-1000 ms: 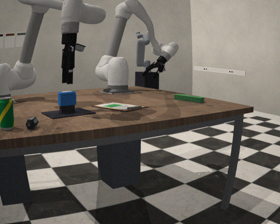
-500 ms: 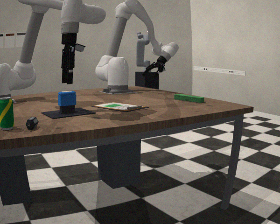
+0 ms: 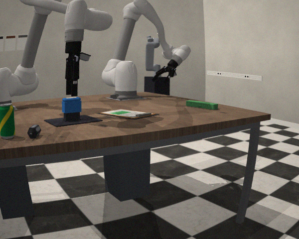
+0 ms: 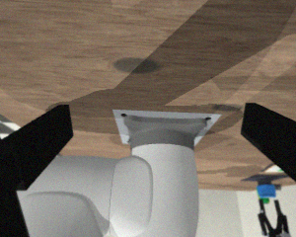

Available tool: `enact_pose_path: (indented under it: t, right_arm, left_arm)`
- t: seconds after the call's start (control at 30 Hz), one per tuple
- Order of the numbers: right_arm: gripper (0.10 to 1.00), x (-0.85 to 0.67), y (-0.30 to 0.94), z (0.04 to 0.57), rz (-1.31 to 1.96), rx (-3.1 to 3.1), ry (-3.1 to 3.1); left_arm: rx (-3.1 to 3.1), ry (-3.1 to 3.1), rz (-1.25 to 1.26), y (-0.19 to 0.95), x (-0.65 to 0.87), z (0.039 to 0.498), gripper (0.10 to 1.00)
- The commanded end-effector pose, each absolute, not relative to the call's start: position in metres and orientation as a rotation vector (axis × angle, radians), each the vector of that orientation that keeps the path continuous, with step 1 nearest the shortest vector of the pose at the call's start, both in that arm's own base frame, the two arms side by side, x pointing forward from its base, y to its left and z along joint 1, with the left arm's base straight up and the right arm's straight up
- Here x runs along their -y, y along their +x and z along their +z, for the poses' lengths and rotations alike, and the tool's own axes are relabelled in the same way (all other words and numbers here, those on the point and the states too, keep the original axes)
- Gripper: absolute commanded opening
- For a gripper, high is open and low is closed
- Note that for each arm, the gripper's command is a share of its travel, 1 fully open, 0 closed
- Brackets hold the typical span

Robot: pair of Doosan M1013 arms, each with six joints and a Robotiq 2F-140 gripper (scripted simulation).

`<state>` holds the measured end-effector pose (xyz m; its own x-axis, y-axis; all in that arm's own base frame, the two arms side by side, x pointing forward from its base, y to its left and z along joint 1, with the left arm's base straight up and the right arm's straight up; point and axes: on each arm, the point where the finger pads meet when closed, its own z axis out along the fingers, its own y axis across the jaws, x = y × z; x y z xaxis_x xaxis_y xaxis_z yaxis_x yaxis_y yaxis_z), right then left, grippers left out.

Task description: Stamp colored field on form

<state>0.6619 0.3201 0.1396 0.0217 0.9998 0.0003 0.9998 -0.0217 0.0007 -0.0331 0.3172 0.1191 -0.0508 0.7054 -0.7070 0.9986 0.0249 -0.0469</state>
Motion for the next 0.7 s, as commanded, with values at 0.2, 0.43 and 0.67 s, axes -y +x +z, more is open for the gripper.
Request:
enact_pose_path:
  t: [0.2, 0.43, 0.67]
  right_arm:
    - [0.572, -0.319, 0.662, 0.092, -0.002, -2.205, 2.238]
    - [0.572, -0.319, 0.662, 0.074, -0.002, -2.205, 2.238]
    - [0.572, -0.32, 0.663, 0.067, 0.002, -2.205, 2.237]
  left_arm:
    - [-1.806, 1.729, -0.755, -0.031, -0.321, 0.121, 1.0]
    - [-1.806, 1.729, -0.755, -0.031, -0.321, 0.121, 1.0]
    - [-1.806, 1.729, -0.755, -0.031, -0.321, 0.121, 1.0]
